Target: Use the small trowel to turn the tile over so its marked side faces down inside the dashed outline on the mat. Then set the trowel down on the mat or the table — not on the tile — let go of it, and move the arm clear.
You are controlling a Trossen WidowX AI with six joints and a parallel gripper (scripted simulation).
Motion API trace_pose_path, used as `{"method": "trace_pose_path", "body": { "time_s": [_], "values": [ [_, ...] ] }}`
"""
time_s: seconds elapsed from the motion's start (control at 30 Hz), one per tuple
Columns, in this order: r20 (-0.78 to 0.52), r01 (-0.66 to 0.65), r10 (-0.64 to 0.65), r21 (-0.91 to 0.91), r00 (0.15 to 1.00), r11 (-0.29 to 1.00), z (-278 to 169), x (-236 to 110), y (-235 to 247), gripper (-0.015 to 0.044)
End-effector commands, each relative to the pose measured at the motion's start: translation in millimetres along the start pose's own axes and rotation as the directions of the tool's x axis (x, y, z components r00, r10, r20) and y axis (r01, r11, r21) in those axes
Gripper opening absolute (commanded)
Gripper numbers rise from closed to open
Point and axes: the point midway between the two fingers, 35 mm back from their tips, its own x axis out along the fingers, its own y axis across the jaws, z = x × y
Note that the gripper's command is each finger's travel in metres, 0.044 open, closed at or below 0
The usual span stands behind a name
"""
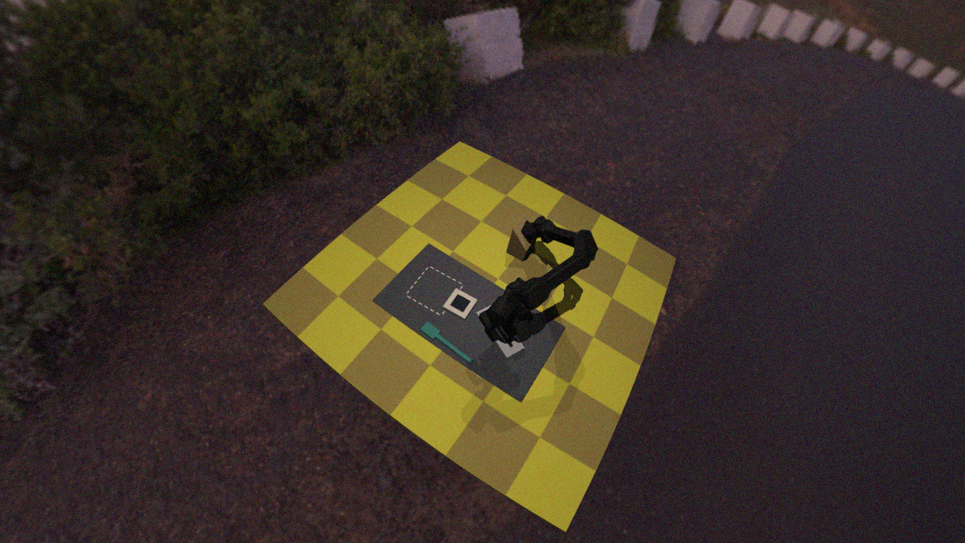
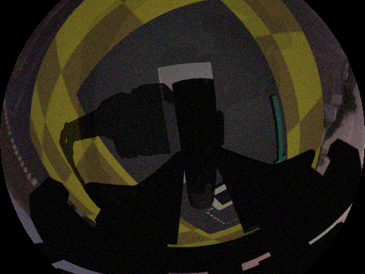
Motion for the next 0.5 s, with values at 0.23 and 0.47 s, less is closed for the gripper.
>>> {"method": "trace_pose_path", "body": {
  "time_s": [0.23,0.47],
  "values": [
    [-0.002,-0.001,0.001,-0.041,1.000,0.999,0.2,1.3,0.1,0.0261],
    [-0.002,-0.001,0.001,-0.041,1.000,0.999,0.2,1.3,0.1,0.0270]
  ]
}}
